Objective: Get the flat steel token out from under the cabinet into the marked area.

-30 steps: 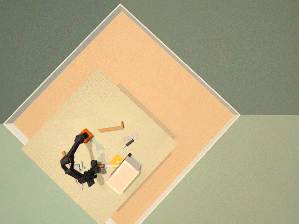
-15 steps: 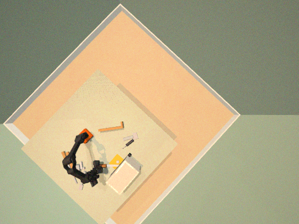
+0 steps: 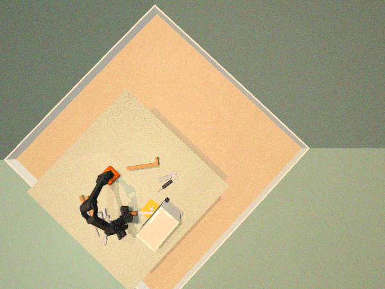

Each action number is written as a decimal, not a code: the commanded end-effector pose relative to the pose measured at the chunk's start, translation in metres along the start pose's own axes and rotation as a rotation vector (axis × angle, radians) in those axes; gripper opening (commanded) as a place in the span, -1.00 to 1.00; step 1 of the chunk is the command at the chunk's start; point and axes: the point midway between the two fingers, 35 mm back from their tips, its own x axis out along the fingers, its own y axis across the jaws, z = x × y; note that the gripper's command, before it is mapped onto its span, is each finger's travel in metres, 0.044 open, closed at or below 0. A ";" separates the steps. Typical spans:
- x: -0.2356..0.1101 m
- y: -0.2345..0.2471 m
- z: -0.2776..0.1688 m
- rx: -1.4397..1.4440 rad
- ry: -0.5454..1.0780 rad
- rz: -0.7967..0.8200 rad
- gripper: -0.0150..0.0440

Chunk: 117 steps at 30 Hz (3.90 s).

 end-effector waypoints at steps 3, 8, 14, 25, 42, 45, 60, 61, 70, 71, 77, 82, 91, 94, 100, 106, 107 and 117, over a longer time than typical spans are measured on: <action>0.001 0.009 0.001 0.002 -0.003 0.008 -0.49; 0.001 0.014 0.001 0.002 -0.003 0.008 -0.49; 0.001 0.020 0.001 0.002 -0.003 0.009 -0.49; 0.001 0.020 -0.007 0.002 -0.002 0.009 -0.49; 0.002 0.018 -0.038 0.002 0.001 0.009 -0.49; 0.002 0.018 -0.043 0.002 0.002 0.009 -0.49; 0.002 0.016 -0.069 0.002 0.004 0.009 -0.49; 0.002 0.016 -0.071 0.002 0.004 0.008 -0.49; 0.000 0.014 -0.074 0.005 0.006 0.006 -0.49; 0.000 0.014 -0.075 0.005 0.006 0.006 -0.49; -0.001 0.014 -0.085 0.005 0.007 0.007 -0.49; -0.001 0.014 -0.093 0.005 0.007 0.007 -0.49; -0.002 0.013 -0.109 0.005 0.009 0.008 -0.49; -0.002 0.013 -0.114 0.005 0.009 0.008 -0.49; -0.002 0.013 -0.124 0.006 0.010 0.008 -0.49; -0.001 0.014 -0.126 0.011 0.014 0.013 -0.31; -0.001 0.014 -0.126 0.011 0.014 0.013 -0.22; -0.003 0.014 -0.126 0.011 0.014 0.013 0.67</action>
